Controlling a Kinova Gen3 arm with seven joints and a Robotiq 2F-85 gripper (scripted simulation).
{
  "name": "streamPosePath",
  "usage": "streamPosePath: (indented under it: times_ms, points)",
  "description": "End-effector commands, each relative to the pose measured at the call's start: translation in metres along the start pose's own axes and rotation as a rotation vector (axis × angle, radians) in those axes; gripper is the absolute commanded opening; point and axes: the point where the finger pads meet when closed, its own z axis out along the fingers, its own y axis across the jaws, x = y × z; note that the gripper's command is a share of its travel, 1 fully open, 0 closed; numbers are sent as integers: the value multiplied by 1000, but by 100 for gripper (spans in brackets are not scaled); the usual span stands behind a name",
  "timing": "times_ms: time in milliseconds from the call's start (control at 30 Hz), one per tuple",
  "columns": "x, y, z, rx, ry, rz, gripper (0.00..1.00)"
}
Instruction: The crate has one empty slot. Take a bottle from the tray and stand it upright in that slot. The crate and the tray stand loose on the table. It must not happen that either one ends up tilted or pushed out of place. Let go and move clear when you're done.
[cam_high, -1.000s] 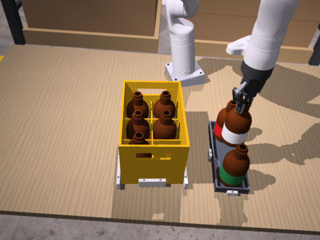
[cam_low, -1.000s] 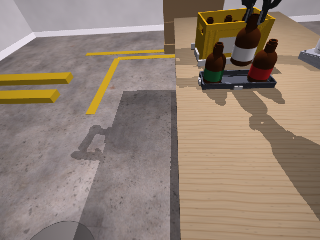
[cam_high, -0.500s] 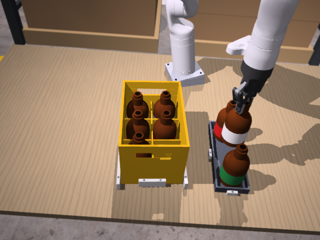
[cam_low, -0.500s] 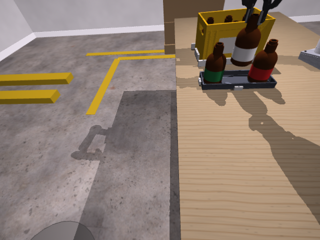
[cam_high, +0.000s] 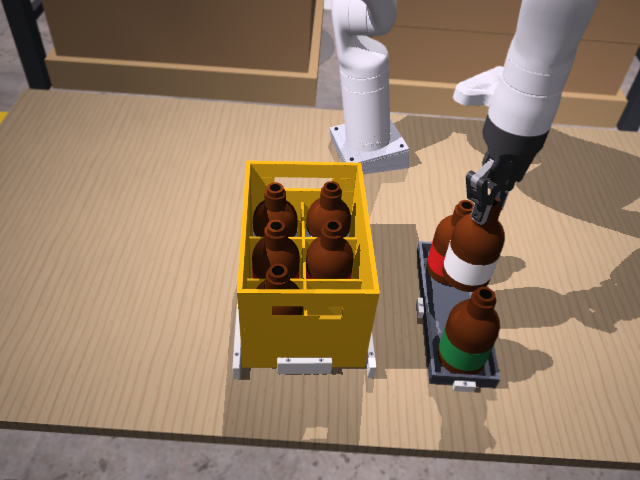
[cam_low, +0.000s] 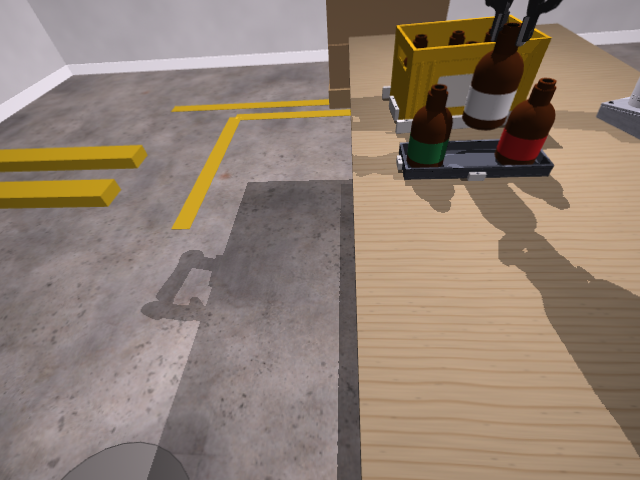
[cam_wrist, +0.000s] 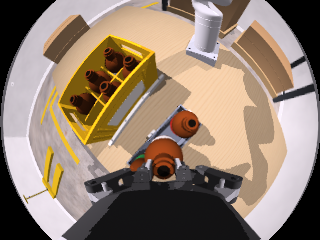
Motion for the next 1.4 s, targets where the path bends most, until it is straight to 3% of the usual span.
streamPosePath:
  times_ms: [0,867,1367]
  points:
    - [-1,0,-3,2,-3,1,0]
    - [-1,0,-30,2,-3,1,0]
    - [0,0,-35,2,-3,1,0]
